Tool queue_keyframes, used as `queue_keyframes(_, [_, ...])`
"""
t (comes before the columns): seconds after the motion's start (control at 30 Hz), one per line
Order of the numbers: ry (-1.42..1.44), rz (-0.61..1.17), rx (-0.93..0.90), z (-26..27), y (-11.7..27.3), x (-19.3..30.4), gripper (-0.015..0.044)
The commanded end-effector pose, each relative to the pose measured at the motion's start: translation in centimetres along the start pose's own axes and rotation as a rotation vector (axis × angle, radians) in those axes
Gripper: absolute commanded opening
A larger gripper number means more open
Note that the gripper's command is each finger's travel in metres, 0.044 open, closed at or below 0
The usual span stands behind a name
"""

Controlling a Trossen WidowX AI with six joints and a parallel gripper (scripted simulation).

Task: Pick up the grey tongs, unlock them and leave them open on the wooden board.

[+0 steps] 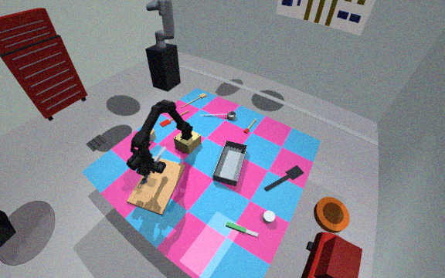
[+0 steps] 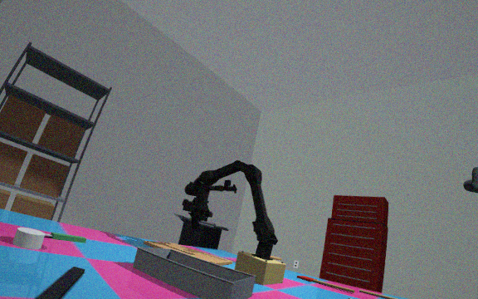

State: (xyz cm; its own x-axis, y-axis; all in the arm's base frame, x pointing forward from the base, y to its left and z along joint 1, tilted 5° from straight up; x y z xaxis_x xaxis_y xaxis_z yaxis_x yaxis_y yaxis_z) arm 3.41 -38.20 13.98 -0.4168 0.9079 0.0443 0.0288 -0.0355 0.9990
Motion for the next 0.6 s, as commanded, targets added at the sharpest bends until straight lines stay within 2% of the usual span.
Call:
queue_keyframes(0.0, [-0.01,-0.04,0.006,0.0,0.3,0.2,-0.015])
queue_keyframes(0.57, [-0.039,-0.366,0.052,-0.1,1.1,2.0,-0.015])
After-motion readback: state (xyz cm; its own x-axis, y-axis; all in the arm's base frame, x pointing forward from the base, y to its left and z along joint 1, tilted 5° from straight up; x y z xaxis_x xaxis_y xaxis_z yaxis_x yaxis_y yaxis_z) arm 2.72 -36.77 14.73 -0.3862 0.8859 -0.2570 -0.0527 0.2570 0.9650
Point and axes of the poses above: the point midway between the two fingers, 35 mm back from their tips, its own y axis back along the fingers, its own z axis across the jaws, x = y × z, the point moved 8 cm from there along y, back along the fingers, and after that the axes turned 11 degrees about y, right-handed, at the moved point
